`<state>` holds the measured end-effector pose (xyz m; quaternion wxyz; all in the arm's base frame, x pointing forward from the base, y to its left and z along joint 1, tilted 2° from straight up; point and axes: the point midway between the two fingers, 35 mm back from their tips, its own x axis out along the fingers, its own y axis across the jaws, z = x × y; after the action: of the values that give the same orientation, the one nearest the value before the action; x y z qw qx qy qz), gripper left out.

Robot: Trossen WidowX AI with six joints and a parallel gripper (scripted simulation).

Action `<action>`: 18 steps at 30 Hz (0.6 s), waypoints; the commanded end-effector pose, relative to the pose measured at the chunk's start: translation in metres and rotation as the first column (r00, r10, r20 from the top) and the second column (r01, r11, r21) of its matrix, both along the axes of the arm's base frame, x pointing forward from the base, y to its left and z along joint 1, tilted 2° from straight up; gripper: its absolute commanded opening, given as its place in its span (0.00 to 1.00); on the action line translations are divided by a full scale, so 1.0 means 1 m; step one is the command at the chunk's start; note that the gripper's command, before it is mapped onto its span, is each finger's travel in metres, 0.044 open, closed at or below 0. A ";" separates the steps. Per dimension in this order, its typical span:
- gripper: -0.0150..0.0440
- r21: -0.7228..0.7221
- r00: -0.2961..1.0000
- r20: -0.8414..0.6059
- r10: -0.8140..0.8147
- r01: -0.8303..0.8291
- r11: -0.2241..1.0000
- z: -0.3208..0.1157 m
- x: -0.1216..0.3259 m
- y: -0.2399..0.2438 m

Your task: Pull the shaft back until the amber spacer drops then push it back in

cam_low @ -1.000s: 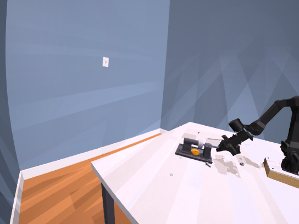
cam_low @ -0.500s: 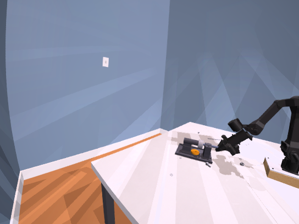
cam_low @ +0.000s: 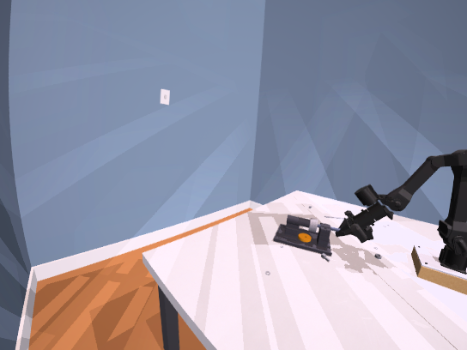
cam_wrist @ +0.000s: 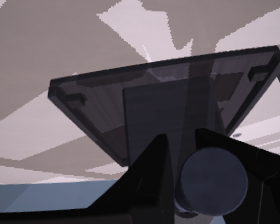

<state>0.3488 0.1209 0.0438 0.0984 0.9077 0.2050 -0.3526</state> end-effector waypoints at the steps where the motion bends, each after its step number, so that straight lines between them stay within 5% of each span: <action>1: 0.25 0.001 1.000 0.002 -0.003 0.003 1.000 0.001 0.002 0.001; 18: 0.25 0.001 1.000 0.003 -0.003 0.003 1.000 0.001 0.006 0.002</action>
<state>0.3532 0.1231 0.0441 0.0984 0.9077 0.2054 -0.3525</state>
